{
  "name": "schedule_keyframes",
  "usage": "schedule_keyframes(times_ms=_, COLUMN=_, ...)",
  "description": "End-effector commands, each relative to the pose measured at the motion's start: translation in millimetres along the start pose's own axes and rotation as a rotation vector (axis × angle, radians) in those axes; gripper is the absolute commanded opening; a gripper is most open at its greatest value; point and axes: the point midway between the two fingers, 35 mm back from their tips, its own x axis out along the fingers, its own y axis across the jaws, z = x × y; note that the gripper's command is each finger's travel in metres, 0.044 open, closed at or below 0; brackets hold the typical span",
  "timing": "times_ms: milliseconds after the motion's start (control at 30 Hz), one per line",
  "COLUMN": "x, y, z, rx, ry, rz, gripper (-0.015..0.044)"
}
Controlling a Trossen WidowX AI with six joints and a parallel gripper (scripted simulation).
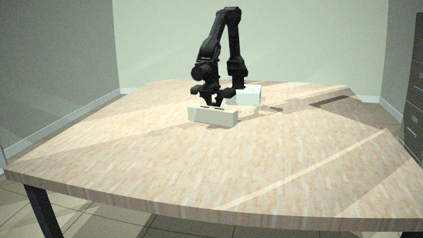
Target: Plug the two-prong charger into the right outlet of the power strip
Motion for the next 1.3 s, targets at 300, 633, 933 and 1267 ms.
schedule_keyframes(times_ms=300, x=-0.2, y=-1.3, z=3.9, rx=-0.006, ry=-0.002, rz=-0.007, gripper=0.0)
schedule_keyframes(times_ms=633, x=-0.4, y=-1.2, z=7.0, rx=-0.006, ry=-0.003, rz=-0.007, gripper=0.0)
schedule_keyframes(times_ms=933, x=-0.5, y=-1.2, z=8.4, rx=-0.006, ry=-0.003, rz=-0.007, gripper=0.0)
schedule_keyframes(times_ms=1267, x=-0.7, y=-1.1, z=10.8, rx=-0.006, ry=-0.003, rz=-0.007, gripper=0.0)
